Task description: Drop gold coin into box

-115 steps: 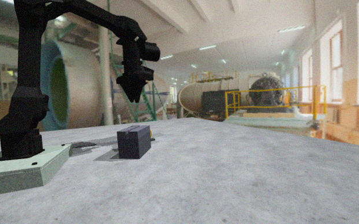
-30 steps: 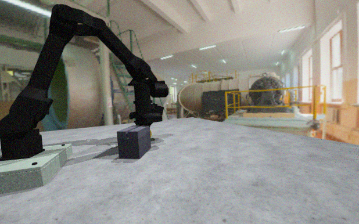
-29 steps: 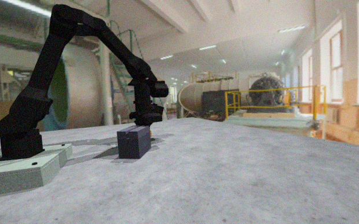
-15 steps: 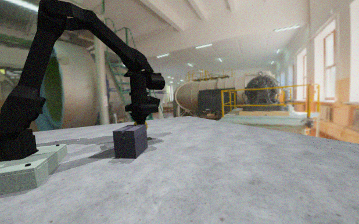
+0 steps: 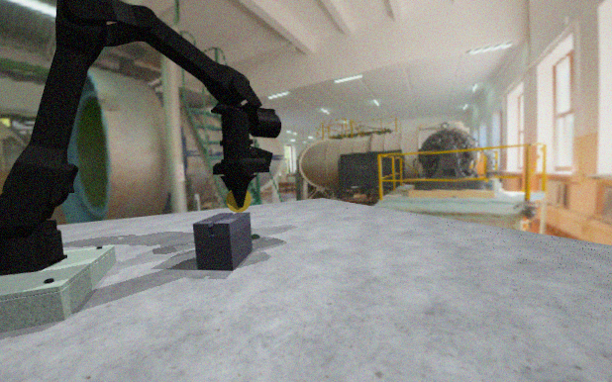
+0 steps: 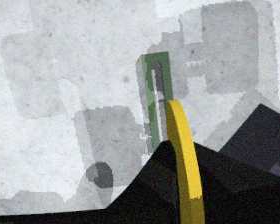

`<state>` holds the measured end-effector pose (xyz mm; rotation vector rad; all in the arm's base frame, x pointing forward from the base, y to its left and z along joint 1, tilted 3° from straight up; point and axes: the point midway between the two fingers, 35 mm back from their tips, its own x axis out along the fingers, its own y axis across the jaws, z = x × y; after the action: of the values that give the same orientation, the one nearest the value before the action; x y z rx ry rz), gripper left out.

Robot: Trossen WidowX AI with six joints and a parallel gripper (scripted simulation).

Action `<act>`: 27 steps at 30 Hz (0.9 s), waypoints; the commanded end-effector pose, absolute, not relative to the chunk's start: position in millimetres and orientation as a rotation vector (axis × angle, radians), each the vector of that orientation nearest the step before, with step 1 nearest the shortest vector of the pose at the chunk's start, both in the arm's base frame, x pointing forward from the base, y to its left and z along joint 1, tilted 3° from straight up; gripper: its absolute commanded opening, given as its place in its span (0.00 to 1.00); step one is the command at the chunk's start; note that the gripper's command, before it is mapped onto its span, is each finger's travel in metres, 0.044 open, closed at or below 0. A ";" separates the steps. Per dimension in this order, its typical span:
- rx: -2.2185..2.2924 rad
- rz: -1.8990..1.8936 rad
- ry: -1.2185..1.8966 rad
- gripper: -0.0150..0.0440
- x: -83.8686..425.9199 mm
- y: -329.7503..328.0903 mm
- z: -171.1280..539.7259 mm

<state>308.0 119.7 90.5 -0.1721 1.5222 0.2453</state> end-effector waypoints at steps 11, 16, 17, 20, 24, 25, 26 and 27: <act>-0.192 0.264 1.513 0.25 305.5 117.6 119.4; -0.320 0.388 1.493 0.25 304.6 117.7 119.7; -0.347 0.413 1.487 0.25 304.4 117.7 119.7; -0.428 0.490 1.469 0.25 303.9 117.8 119.9; -0.537 0.594 1.440 0.25 303.1 117.8 120.2; -0.565 0.620 1.432 0.25 302.9 117.8 120.3; -0.592 0.646 1.424 0.25 302.7 117.8 120.4; -0.619 0.672 1.415 0.25 302.5 117.9 120.4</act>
<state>303.6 118.1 120.2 -0.5350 1.4380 0.5945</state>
